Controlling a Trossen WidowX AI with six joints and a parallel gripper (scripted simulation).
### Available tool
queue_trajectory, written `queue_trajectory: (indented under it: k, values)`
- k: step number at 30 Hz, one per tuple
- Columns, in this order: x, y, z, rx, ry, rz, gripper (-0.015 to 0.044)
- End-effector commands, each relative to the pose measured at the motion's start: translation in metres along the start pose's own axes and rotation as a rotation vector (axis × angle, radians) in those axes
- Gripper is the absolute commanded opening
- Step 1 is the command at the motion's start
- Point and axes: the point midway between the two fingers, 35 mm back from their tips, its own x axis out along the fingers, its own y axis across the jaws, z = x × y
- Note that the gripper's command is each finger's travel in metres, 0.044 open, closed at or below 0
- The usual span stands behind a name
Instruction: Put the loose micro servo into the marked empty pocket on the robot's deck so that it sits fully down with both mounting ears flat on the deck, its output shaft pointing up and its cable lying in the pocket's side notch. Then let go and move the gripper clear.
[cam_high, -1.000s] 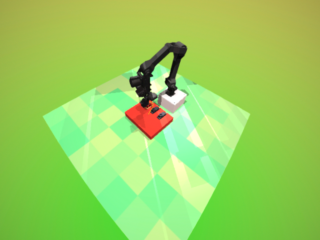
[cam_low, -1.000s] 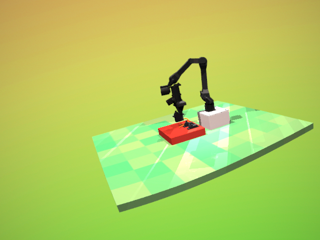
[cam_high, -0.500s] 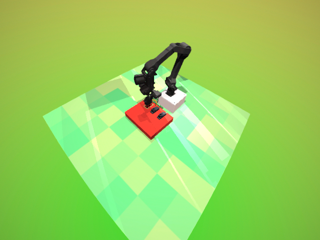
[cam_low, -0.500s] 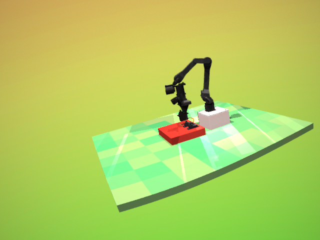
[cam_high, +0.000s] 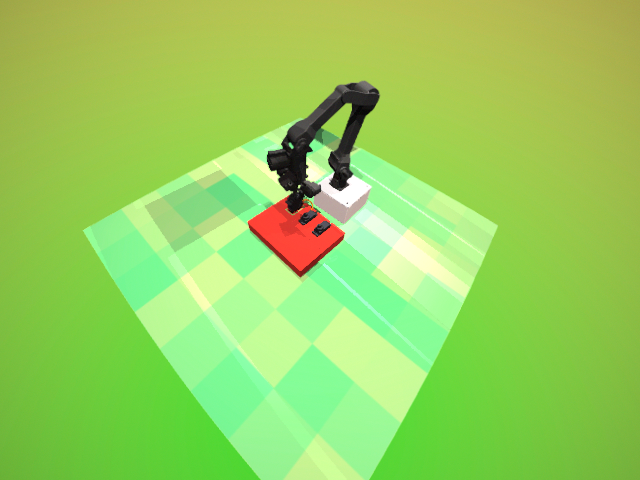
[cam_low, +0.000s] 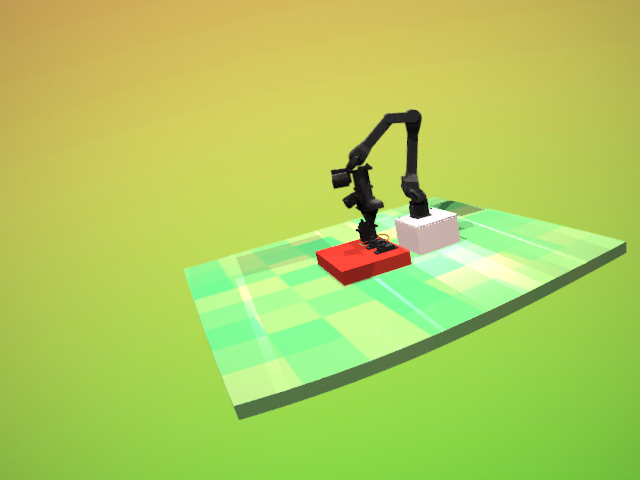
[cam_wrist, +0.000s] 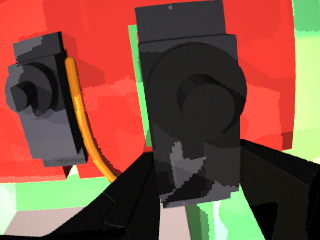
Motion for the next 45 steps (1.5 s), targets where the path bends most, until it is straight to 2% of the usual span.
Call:
queue_trajectory:
  k: [1,45]
  values:
    - [0.001,-0.001,0.000,-0.005,0.001,-0.004,0.0000]
    - [0.025,-0.001,0.000,-0.005,0.001,-0.004,0.0000]
